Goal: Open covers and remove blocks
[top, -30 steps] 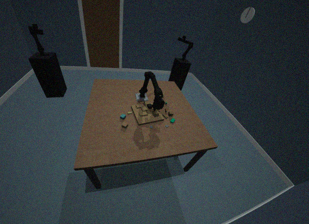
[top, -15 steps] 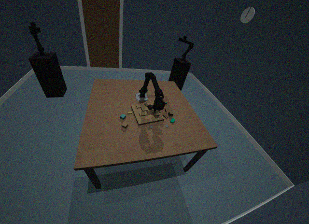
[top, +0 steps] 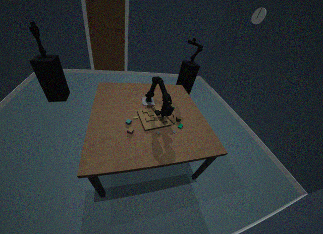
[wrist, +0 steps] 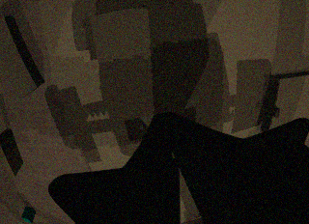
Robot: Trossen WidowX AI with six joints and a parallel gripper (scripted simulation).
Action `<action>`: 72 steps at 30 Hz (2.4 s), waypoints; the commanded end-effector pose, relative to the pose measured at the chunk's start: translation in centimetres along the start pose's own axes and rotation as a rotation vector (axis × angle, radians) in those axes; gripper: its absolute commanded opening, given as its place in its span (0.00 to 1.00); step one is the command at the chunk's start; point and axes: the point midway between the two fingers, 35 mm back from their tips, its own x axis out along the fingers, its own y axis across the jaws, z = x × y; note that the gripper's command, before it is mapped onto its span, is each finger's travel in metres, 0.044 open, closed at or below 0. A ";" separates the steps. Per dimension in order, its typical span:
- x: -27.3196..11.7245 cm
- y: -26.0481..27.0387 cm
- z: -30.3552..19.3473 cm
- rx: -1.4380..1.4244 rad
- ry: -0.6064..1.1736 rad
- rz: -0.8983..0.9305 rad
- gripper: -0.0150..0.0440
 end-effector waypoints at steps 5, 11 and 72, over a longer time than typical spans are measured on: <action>0.0 0.1 0.9 -0.006 -0.001 0.004 0.25; 0.0 0.1 1.5 -0.006 -0.002 0.004 0.25; -3.9 0.0 5.0 -0.006 -0.005 0.004 0.25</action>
